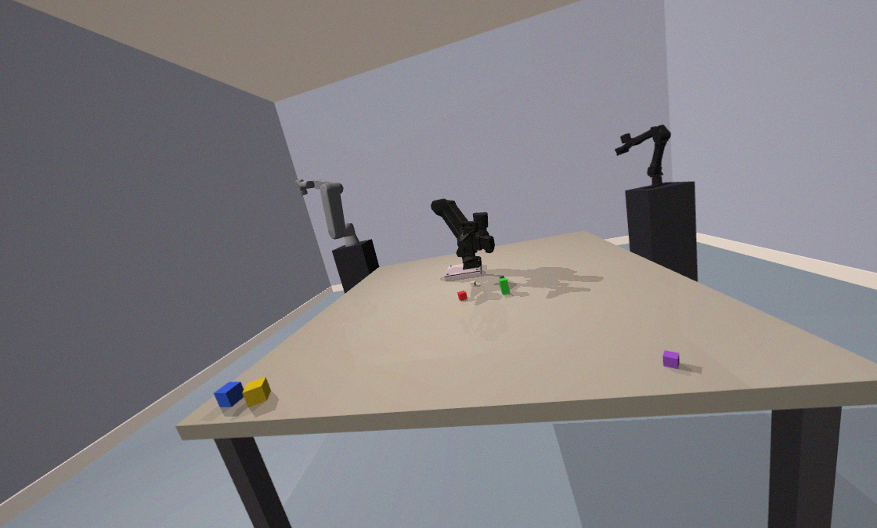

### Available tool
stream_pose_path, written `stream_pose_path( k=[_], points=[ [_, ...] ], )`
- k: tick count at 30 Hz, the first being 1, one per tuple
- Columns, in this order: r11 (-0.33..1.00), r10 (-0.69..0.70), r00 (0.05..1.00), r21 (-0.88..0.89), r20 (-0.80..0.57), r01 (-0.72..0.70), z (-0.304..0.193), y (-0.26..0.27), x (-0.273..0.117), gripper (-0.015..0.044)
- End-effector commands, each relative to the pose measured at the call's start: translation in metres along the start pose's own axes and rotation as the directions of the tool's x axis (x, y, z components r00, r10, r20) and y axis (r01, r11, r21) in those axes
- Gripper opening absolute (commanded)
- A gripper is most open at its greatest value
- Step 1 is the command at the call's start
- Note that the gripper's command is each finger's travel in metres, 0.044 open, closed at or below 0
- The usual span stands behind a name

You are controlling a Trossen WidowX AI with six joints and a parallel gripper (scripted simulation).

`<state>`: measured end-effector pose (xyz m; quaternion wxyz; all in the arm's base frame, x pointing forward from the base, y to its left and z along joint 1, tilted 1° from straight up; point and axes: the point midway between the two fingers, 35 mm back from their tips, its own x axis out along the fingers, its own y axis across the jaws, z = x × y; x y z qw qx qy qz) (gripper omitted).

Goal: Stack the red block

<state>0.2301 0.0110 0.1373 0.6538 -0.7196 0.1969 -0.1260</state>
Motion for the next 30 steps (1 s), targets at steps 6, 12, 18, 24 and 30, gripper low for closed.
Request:
stream_pose_path(
  k=[6, 12, 18, 24, 30],
  points=[
    [0.998, 0.065, 0.998, -0.006, 0.025, -0.065, 0.016, -0.005, 0.014, 0.044],
    [0.984, 0.177, 0.983, -0.003, 0.048, -0.177, 0.032, -0.007, 0.035, 0.044],
    [0.95, 0.311, 0.949, 0.019, 0.059, -0.313, 0.043, -0.003, 0.055, 0.044],
    [0.886, 0.456, 0.888, 0.063, 0.058, -0.459, 0.048, 0.003, 0.073, 0.044],
    [0.787, 0.602, 0.797, 0.134, 0.051, -0.602, 0.048, 0.012, 0.088, 0.044]
  ],
)
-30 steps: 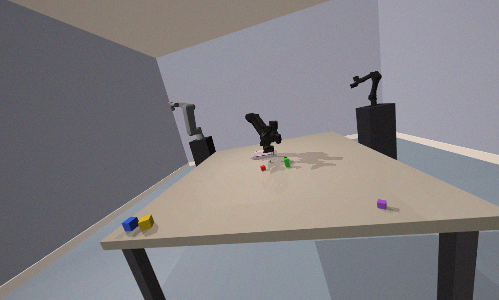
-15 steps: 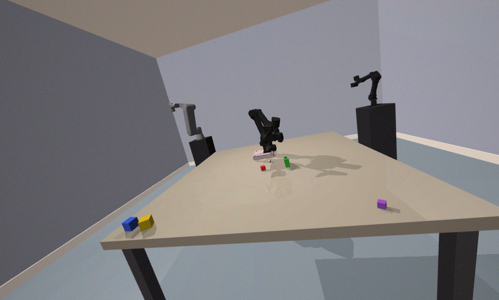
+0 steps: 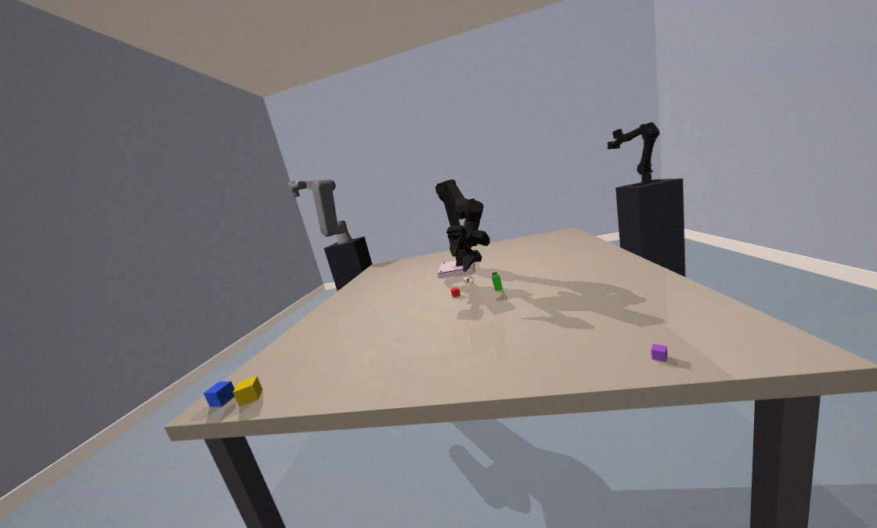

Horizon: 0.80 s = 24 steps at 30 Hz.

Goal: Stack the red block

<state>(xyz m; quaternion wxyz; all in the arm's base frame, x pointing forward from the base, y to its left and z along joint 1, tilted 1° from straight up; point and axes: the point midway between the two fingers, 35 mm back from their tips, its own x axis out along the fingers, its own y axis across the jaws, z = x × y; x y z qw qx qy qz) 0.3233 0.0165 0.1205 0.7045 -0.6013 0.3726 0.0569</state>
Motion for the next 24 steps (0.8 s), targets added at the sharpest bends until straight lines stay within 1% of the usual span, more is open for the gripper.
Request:
stream_pose_path(
  k=[1, 7, 12, 18, 24],
  points=[
    [0.992, 0.116, 0.993, 0.054, -0.015, -0.115, -0.001, 0.002, 0.011, 0.044],
    [0.95, 0.279, 0.96, 0.159, -0.036, -0.27, -0.006, 0.003, 0.024, 0.044],
    [0.882, 0.414, 0.909, 0.265, -0.047, -0.389, -0.013, 0.004, 0.031, 0.044],
    [0.759, 0.571, 0.82, 0.41, -0.045, -0.506, -0.021, 0.004, 0.037, 0.044],
    [0.591, 0.71, 0.704, 0.561, -0.021, -0.579, -0.031, 0.003, 0.039, 0.044]
  ],
)
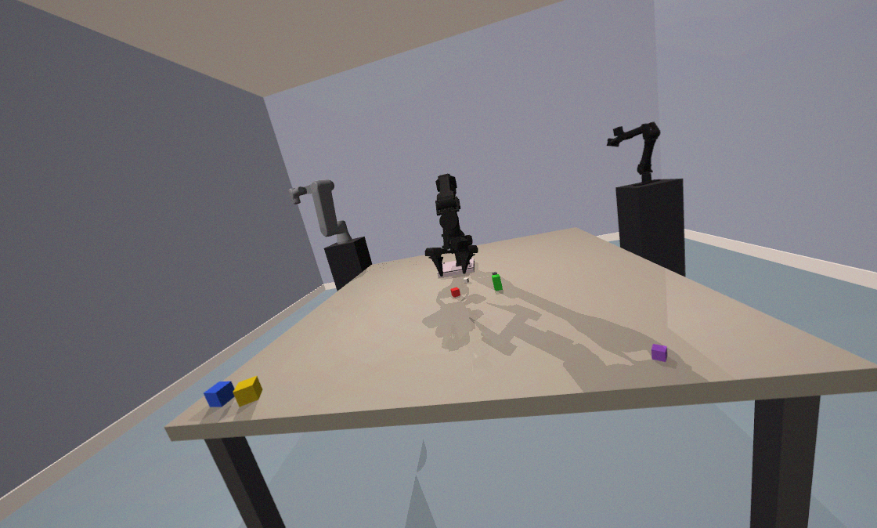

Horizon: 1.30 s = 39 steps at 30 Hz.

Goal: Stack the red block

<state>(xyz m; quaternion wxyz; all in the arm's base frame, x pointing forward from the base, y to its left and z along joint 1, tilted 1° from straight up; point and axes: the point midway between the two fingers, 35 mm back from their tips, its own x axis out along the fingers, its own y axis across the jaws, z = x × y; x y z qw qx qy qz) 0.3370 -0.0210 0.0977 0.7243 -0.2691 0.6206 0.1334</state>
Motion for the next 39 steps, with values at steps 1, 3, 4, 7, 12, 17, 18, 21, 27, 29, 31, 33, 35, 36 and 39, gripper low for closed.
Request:
stream_pose_path(
  k=[1, 3, 4, 7, 12, 17, 18, 21, 27, 29, 31, 33, 35, 36, 39],
  points=[
    [0.987, 0.117, 0.992, 0.115, -0.042, -0.112, -0.005, -0.003, 0.002, 0.044],
    [0.971, 0.176, 0.983, 0.178, -0.058, -0.163, -0.008, -0.005, 0.001, 0.044],
    [0.962, 0.199, 0.978, 0.203, -0.063, -0.183, -0.009, -0.006, 0.001, 0.044],
    [0.954, 0.218, 0.974, 0.224, -0.067, -0.198, -0.01, -0.006, 0.0, 0.044],
    [0.954, 0.218, 0.974, 0.224, -0.067, -0.198, -0.011, -0.006, -0.001, 0.044],
    [0.954, 0.218, 0.974, 0.224, -0.067, -0.198, -0.013, -0.003, 0.011, 0.044],
    [0.954, 0.218, 0.974, 0.224, -0.067, -0.198, -0.013, -0.002, 0.016, 0.044],
    [0.954, 0.218, 0.974, 0.224, -0.067, -0.198, -0.015, 0.002, 0.035, 0.044],
    [0.954, 0.218, 0.974, 0.224, -0.067, -0.198, -0.014, 0.003, 0.04, 0.044],
    [0.954, 0.218, 0.974, 0.224, -0.067, -0.198, -0.014, 0.003, 0.041, 0.044],
    [0.954, 0.218, 0.974, 0.224, -0.067, -0.198, -0.015, 0.004, 0.044, 0.044],
    [0.954, 0.218, 0.974, 0.224, -0.067, -0.198, -0.015, 0.004, 0.047, 0.044],
    [0.954, 0.218, 0.974, 0.224, -0.067, -0.198, -0.015, 0.005, 0.05, 0.044],
    [0.954, 0.218, 0.974, 0.224, -0.067, -0.198, -0.015, 0.005, 0.052, 0.044],
    [0.954, 0.218, 0.974, 0.224, -0.067, -0.198, -0.015, 0.006, 0.057, 0.044]
  ],
)
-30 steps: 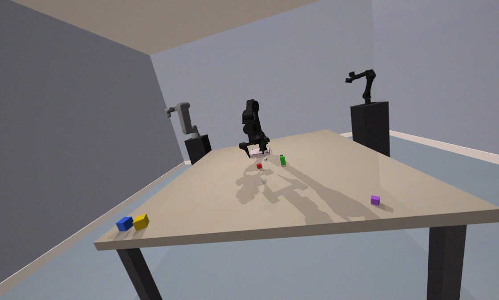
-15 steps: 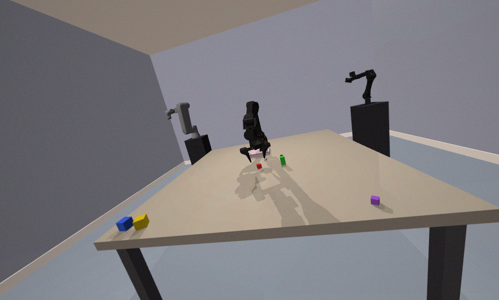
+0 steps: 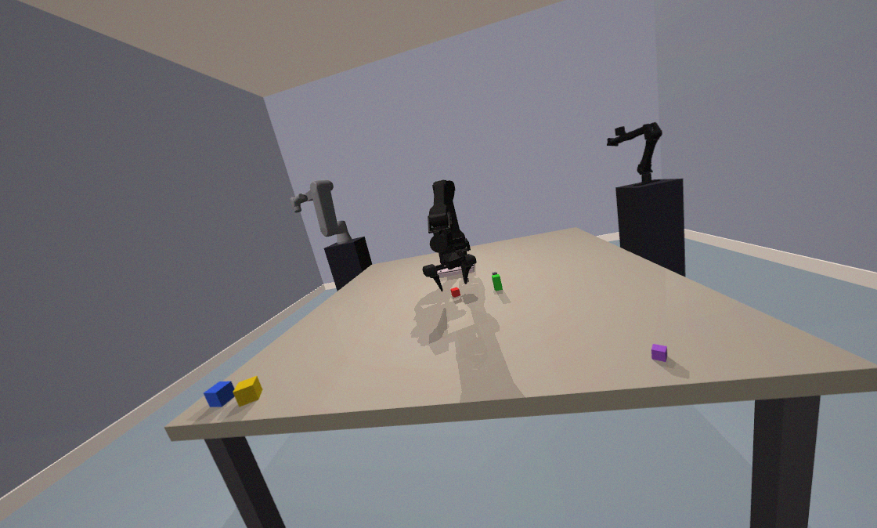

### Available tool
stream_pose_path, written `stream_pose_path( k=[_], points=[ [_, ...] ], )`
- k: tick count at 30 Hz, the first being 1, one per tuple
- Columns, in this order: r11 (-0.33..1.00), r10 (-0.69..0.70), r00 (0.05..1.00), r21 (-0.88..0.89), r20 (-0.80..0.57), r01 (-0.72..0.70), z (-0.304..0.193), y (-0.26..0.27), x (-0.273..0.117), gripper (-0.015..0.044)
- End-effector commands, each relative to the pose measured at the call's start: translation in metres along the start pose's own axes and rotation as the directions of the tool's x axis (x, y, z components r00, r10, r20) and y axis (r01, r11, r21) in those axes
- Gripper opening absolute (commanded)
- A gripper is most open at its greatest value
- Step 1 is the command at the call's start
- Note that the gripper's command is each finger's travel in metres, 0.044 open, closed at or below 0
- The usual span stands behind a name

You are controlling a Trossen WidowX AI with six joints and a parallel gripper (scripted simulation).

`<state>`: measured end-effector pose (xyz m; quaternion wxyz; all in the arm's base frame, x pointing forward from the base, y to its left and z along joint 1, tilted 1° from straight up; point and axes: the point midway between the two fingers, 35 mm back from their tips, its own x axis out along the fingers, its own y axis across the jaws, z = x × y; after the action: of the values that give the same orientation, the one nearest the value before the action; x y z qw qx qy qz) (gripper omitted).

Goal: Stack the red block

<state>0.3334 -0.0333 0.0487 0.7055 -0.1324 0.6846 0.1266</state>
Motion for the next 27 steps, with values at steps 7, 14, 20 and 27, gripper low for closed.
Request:
stream_pose_path(
  k=[7, 14, 20, 27],
  points=[
    [1.0, 0.011, 1.0, 0.004, -0.009, -0.011, -0.001, 0.002, 0.02, 0.044],
    [1.0, 0.011, 1.0, 0.004, -0.009, -0.011, -0.002, 0.002, 0.026, 0.044],
    [1.0, 0.011, 1.0, 0.004, -0.009, -0.011, -0.002, 0.002, 0.026, 0.044],
    [1.0, 0.011, 1.0, 0.004, -0.009, -0.011, -0.002, 0.002, 0.026, 0.044]
  ],
)
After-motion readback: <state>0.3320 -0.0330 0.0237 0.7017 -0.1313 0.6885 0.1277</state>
